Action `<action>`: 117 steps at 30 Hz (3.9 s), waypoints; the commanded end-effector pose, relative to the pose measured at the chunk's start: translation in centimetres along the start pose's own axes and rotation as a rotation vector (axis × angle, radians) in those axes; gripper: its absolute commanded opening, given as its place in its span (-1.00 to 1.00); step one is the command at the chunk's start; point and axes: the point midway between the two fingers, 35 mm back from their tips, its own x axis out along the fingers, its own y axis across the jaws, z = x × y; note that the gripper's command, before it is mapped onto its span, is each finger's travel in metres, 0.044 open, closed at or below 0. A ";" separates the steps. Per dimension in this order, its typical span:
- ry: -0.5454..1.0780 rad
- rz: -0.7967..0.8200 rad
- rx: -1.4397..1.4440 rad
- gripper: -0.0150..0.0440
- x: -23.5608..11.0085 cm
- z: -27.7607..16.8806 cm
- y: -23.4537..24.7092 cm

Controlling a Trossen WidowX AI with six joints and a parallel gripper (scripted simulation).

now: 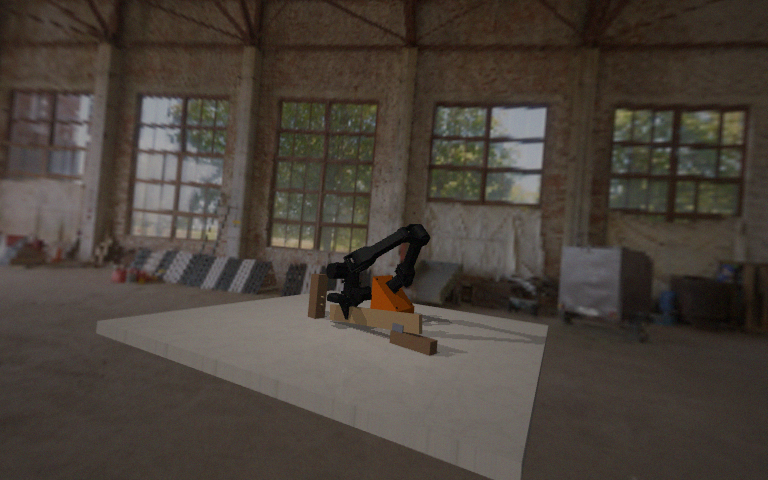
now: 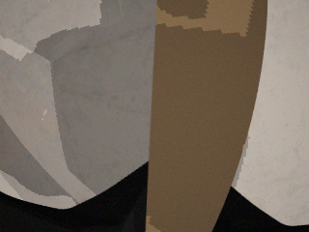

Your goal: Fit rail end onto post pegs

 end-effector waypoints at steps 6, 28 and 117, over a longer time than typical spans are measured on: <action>-0.004 -0.009 -0.004 -0.49 -0.7 0.1 -0.4; -0.003 -0.009 -0.004 -0.49 -1.8 0.1 -0.4; -0.002 -0.009 -0.004 -0.49 -2.6 -0.8 -0.1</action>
